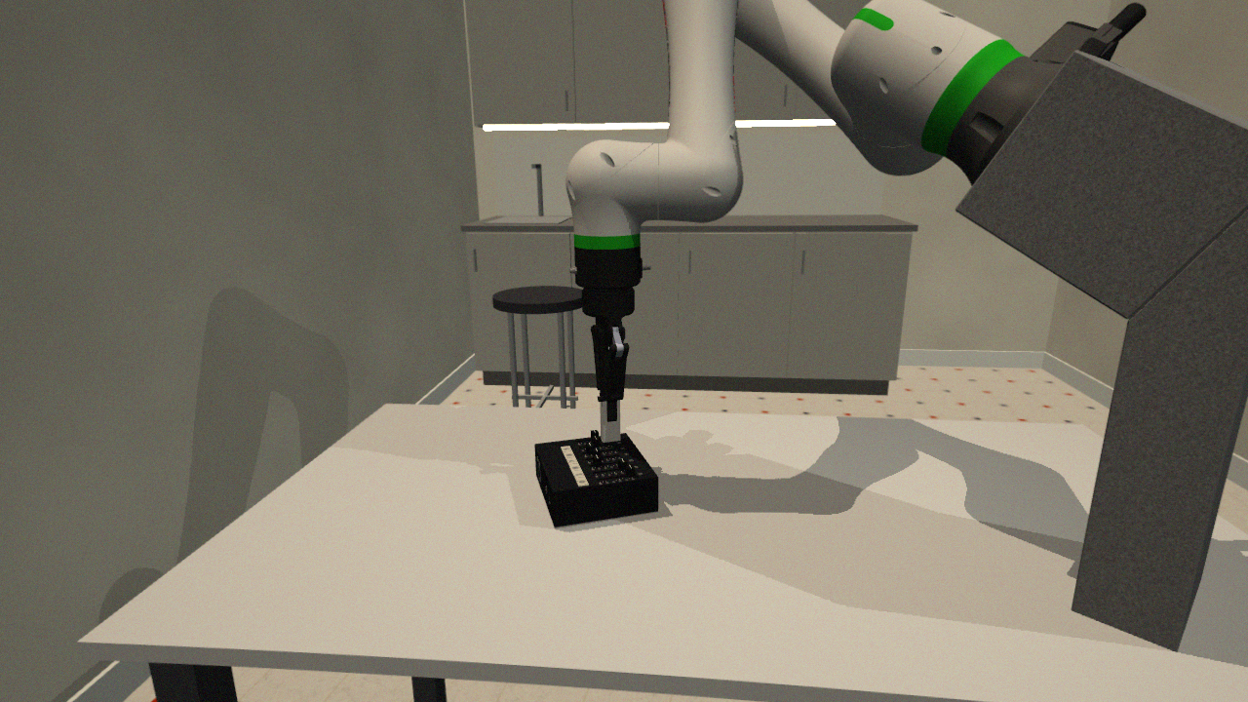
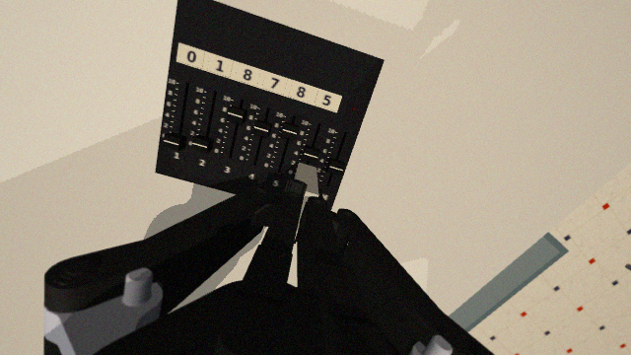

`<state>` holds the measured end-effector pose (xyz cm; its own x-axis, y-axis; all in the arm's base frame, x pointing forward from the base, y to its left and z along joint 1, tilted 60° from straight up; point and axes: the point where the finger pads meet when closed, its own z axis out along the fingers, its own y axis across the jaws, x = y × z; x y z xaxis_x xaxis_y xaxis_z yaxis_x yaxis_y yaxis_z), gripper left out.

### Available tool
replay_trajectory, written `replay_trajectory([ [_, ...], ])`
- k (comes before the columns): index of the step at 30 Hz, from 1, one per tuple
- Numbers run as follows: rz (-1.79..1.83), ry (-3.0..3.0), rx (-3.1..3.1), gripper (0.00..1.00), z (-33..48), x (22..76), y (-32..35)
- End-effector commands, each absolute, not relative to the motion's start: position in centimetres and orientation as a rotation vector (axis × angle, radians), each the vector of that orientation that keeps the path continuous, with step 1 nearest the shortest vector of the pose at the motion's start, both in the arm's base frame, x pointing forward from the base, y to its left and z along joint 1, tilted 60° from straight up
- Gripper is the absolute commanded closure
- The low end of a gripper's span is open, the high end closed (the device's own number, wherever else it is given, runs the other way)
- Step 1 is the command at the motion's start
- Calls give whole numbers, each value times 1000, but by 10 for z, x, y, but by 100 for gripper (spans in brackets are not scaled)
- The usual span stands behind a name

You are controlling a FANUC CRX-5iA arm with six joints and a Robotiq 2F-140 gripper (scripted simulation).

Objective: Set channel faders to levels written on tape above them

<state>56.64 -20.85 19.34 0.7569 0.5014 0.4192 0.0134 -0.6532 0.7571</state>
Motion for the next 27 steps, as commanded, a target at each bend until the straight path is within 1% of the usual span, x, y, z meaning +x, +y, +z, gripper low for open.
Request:
replay_trajectory([
  [1,800,384,2170,100,193,566,-209],
  [10,800,384,2170,100,194,564,-207],
  [27,800,384,2170,100,212,540,-187],
])
